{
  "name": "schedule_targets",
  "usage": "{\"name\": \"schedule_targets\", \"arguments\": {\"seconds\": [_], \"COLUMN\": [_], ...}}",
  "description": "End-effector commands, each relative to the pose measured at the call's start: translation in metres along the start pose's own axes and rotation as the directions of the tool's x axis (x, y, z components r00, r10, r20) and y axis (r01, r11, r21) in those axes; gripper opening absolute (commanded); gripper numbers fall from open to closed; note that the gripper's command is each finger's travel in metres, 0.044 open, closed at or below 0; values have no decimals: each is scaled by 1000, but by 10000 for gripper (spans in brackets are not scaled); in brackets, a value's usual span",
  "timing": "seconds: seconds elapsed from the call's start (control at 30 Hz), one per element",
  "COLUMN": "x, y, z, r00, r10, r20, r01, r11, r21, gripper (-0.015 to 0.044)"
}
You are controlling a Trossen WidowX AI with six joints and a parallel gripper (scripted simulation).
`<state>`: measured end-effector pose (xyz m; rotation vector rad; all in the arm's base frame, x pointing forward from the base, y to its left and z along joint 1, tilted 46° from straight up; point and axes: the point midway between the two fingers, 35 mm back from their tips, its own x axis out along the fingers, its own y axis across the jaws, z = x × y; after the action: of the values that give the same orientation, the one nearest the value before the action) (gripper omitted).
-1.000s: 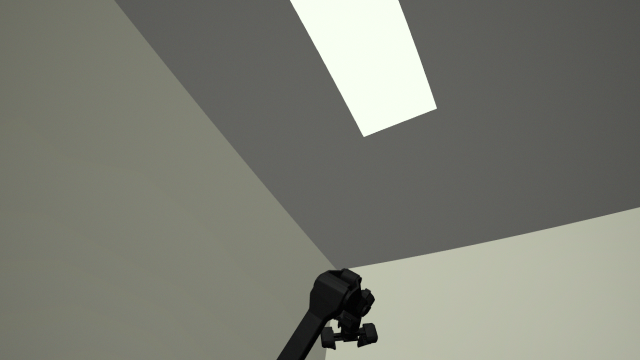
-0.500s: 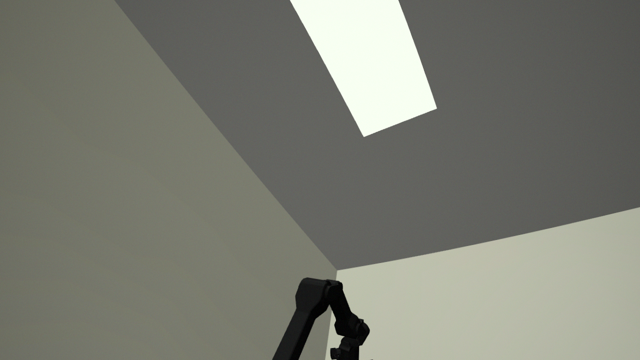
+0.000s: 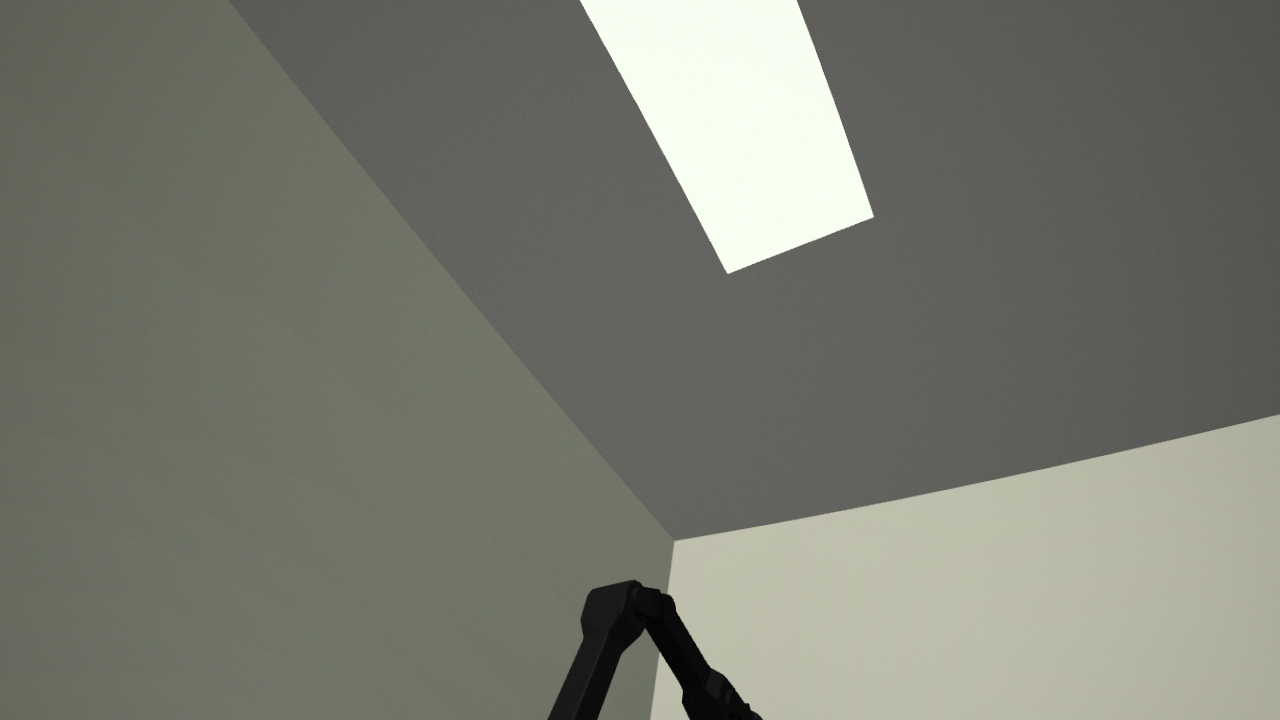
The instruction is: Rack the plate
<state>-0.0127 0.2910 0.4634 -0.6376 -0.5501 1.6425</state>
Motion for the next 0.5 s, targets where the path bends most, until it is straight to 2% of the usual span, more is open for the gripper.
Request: {"name": "schedule_targets", "arguments": {"seconds": [0.0,0.2,0.47], "x": [17,33,35], "y": [-5,-18,-37], "z": [-31,-84,-163], "r00": [995,969,900], "r10": [11,20,34], "r20": [-96,-247,-435], "r01": [-9,-2,50], "r11": [1000,997,982], "r21": [19,73,180], "gripper": [400,400,400]}}
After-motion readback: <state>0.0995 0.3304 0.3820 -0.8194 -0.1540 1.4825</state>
